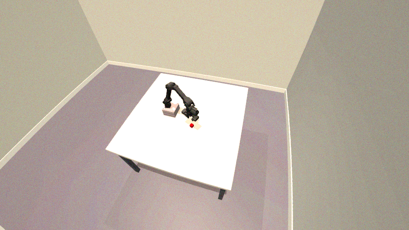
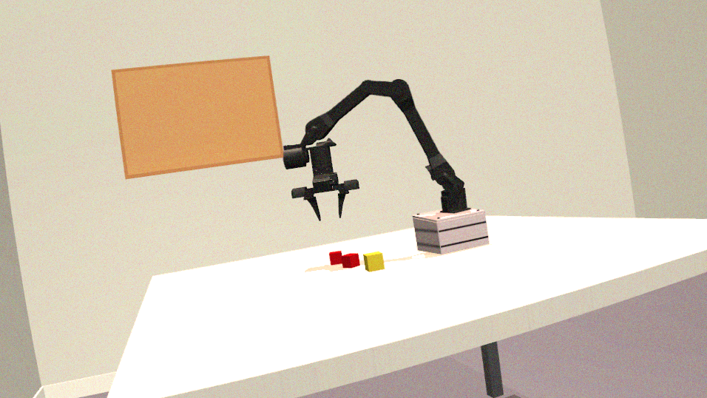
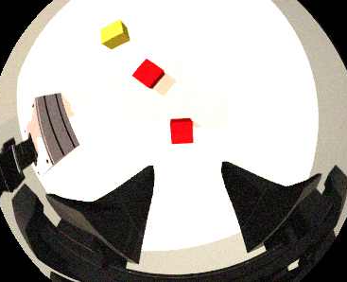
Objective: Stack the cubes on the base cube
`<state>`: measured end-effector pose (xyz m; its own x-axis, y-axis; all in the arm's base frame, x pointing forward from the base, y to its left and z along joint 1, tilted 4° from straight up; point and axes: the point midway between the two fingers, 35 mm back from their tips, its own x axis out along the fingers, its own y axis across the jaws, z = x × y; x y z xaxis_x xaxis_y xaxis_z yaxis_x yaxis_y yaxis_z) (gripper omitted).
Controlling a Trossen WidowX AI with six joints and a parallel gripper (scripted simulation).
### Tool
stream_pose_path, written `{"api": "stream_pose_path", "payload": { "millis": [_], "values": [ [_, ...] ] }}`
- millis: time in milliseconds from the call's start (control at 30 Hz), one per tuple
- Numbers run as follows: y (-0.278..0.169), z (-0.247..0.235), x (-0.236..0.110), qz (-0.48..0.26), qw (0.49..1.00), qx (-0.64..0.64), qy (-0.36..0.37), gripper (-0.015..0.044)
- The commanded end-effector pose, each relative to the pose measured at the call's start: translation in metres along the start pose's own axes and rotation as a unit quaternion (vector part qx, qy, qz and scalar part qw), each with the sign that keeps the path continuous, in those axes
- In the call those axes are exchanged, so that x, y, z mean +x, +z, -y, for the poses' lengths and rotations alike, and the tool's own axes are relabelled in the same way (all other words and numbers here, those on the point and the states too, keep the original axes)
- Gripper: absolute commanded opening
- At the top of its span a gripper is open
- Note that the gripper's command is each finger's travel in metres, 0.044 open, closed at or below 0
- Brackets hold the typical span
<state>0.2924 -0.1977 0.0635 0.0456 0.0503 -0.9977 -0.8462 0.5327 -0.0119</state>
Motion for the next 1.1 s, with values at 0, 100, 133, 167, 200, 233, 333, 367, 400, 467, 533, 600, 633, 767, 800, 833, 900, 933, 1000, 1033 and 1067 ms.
{"api": "stream_pose_path", "payload": {
  "millis": [0,100,133,167,200,233,333,367,400,467,533,600,633,767,800,833,900,933,1000,1033,1067],
  "values": [
    [0.0,0.001,0.008,0.001,1.0,-0.005,0.002,0.0265],
    [0.0,0.001,0.044,0.001,1.0,-0.005,0.002,0.0265],
    [0.0,0.001,0.054,0.001,1.0,-0.005,0.003,0.0265],
    [0.0,0.0,0.06,0.001,1.0,-0.005,0.003,0.0265],
    [0.0,0.0,0.062,0.001,1.0,-0.005,0.003,0.0265],
    [0.0,0.0,0.062,0.001,1.0,-0.005,0.003,0.0265],
    [0.0,0.0,0.065,0.001,1.0,-0.005,0.003,0.0265],
    [0.0,0.0,0.07,0.001,1.0,-0.005,0.003,0.0265],
    [0.0,0.0,0.074,0.001,1.0,-0.005,0.003,0.0265],
    [0.0,0.0,0.077,0.001,1.0,-0.005,0.003,0.0265],
    [0.0,0.0,0.077,0.001,1.0,-0.005,0.003,0.0265],
    [0.0,0.0,0.078,0.001,1.0,-0.005,0.003,0.0265],
    [0.0,0.0,0.08,0.001,1.0,-0.005,0.003,0.0265],
    [0.0,0.0,0.086,0.001,1.0,-0.005,0.003,0.0265],
    [0.0,0.0,0.088,0.001,1.0,-0.005,0.003,0.0265],
    [0.0,0.0,0.089,0.001,1.0,-0.005,0.003,0.0265],
    [0.0,0.0,0.093,0.001,1.0,-0.005,0.003,0.0265],
    [0.0,0.0,0.094,0.001,1.0,-0.005,0.003,0.0265],
    [0.0,0.0,0.098,0.001,1.0,-0.005,0.003,0.0265],
    [0.0,0.0,0.099,0.001,1.0,-0.005,0.003,0.0265],
    [0.0,0.0,0.101,0.001,1.0,-0.005,0.003,0.0265]
  ]
}}
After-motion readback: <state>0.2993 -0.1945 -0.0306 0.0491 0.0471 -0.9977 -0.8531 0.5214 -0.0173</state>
